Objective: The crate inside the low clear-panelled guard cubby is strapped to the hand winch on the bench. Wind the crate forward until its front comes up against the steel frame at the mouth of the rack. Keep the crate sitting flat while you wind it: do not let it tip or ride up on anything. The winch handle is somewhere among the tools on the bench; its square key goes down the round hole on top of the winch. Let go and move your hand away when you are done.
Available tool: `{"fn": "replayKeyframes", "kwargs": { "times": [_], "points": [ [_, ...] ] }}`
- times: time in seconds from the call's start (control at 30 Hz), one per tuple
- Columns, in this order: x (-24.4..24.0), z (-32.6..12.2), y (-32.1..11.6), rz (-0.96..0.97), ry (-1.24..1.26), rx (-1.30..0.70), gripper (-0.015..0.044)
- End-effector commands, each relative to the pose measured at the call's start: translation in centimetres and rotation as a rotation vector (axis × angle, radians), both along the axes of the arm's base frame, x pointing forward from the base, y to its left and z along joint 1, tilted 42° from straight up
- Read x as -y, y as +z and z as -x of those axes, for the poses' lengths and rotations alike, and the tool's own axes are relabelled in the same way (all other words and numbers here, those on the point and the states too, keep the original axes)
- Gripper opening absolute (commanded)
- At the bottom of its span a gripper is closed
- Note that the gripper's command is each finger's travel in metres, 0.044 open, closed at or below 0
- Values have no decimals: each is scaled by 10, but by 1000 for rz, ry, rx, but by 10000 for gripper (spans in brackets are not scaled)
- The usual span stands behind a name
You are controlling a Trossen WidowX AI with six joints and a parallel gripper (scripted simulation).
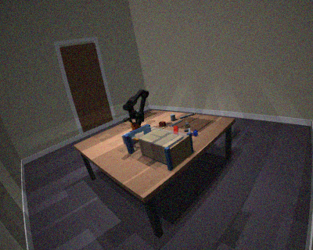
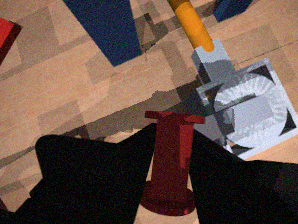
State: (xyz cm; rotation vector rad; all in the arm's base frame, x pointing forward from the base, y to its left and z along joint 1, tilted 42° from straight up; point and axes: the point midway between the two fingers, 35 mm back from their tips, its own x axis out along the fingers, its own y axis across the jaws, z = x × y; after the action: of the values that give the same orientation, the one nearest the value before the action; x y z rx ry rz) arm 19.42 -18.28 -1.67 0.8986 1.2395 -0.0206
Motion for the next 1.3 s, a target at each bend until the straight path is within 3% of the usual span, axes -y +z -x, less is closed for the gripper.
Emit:
{"fn": "replayKeyframes", "kwargs": {
  "times": [0.0, 1.27],
  "points": [
    [-3, 10, -3, -5, 3, -18, 0],
    [16, 67, -18, -3, 3, -23, 0]
  ]
}}
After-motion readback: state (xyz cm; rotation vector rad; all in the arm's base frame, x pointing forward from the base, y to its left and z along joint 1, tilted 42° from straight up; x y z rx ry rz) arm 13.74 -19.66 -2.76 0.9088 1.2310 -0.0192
